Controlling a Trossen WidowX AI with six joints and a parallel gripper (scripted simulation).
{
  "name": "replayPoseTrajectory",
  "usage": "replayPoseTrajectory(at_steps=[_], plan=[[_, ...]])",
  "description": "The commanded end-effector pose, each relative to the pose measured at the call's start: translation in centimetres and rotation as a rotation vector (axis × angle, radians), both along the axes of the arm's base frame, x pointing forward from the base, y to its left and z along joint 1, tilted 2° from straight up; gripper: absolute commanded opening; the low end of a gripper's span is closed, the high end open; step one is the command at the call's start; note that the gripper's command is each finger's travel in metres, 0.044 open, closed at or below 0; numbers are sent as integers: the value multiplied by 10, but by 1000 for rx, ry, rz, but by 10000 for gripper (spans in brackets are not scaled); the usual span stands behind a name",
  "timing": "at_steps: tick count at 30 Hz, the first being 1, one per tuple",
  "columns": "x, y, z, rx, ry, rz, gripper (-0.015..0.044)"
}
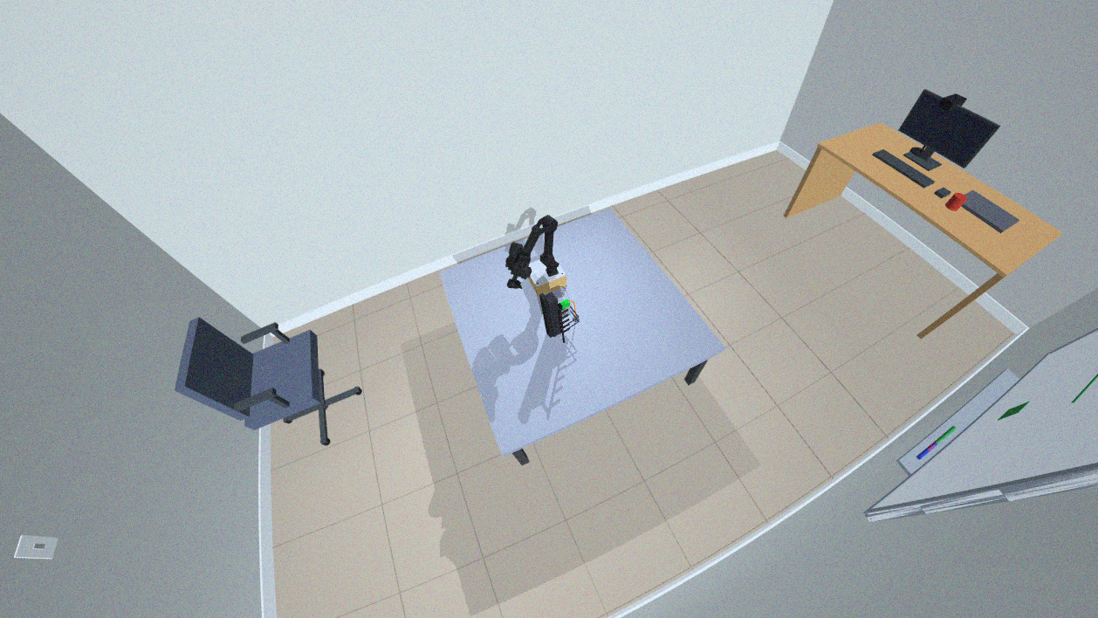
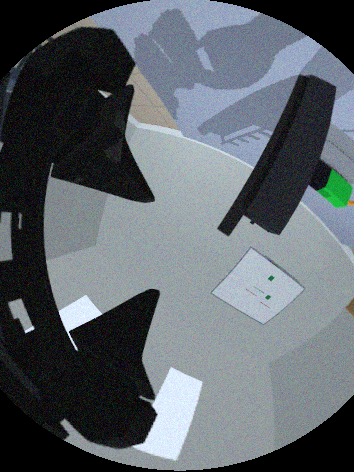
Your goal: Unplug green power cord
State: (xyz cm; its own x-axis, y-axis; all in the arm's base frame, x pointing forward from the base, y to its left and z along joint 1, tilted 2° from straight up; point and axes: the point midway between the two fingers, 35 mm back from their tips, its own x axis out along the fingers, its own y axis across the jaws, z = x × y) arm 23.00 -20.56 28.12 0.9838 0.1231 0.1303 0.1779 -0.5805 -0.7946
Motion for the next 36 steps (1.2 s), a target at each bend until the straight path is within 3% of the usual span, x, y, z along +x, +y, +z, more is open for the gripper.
replayPoseTrajectory(at_steps=[1,9,25,36], plan=[[1,0,0,2,0,0,374],[37,-2,30,126,-16,6,164],[134,53,89,439,119,2,160],[176,135,69,558,413,6,160]])
